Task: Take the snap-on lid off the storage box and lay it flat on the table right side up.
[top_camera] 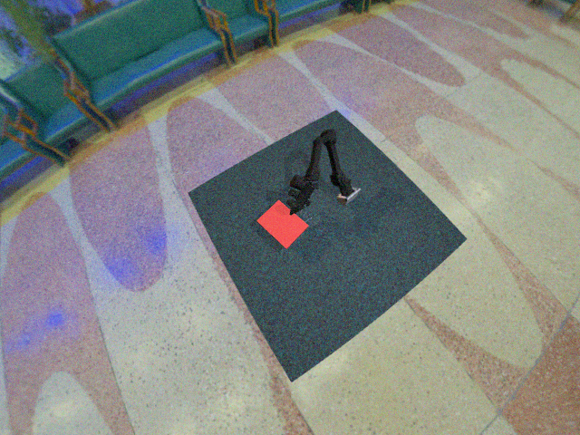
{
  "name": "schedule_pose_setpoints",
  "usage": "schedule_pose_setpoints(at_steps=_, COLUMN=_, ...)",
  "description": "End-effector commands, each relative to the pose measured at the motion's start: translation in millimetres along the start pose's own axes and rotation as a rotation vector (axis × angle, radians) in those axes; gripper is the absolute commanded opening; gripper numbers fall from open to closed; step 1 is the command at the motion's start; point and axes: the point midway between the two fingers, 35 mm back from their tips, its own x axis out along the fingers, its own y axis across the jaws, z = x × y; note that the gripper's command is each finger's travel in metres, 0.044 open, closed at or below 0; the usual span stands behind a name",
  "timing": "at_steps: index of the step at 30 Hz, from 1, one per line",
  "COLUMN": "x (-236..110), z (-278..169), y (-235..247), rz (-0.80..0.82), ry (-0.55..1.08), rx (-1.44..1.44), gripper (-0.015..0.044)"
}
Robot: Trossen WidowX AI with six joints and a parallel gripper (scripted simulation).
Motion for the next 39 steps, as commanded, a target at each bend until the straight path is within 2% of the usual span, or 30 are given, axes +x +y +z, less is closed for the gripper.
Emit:
schedule_pose_setpoints(at_steps=1, x=-0.6, z=0.1, y=0.7, rz=0.000, ry=0.000, rx=0.000, gripper=0.0000)
schedule_pose_setpoints(at_steps=39, x=-6.5, z=-0.2, y=5.6, rz=0.000, ry=0.000, rx=0.000, gripper=0.0000)
